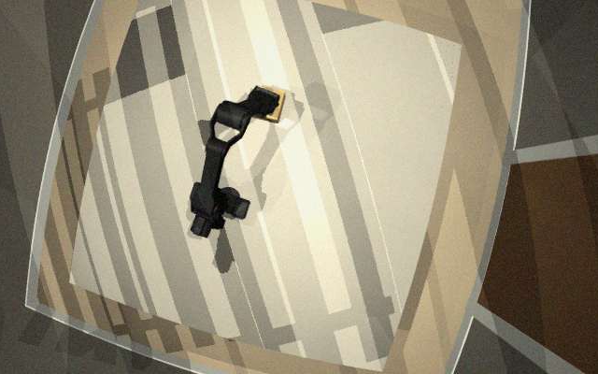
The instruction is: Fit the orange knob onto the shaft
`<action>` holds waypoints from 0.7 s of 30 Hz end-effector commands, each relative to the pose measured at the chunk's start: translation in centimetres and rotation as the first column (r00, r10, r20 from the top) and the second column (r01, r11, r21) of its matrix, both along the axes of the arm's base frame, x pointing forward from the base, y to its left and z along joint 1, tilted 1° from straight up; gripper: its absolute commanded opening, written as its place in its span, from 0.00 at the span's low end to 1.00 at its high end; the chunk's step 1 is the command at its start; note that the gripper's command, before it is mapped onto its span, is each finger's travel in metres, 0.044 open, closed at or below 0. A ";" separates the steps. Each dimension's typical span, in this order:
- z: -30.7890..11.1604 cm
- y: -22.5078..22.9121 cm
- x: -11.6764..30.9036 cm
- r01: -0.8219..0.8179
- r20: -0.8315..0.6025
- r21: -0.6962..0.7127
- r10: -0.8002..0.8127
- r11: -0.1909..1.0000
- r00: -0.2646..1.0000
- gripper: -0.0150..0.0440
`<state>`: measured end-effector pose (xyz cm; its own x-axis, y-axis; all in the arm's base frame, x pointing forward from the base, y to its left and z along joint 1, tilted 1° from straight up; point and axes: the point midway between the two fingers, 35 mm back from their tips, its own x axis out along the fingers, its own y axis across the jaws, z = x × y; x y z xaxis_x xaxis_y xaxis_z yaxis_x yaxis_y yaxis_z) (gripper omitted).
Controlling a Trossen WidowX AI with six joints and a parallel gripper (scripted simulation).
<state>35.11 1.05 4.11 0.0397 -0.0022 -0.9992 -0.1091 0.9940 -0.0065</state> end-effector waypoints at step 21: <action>0.3 0.0 0.3 0.076 0.001 0.001 -0.076 0.997 0.997 0.25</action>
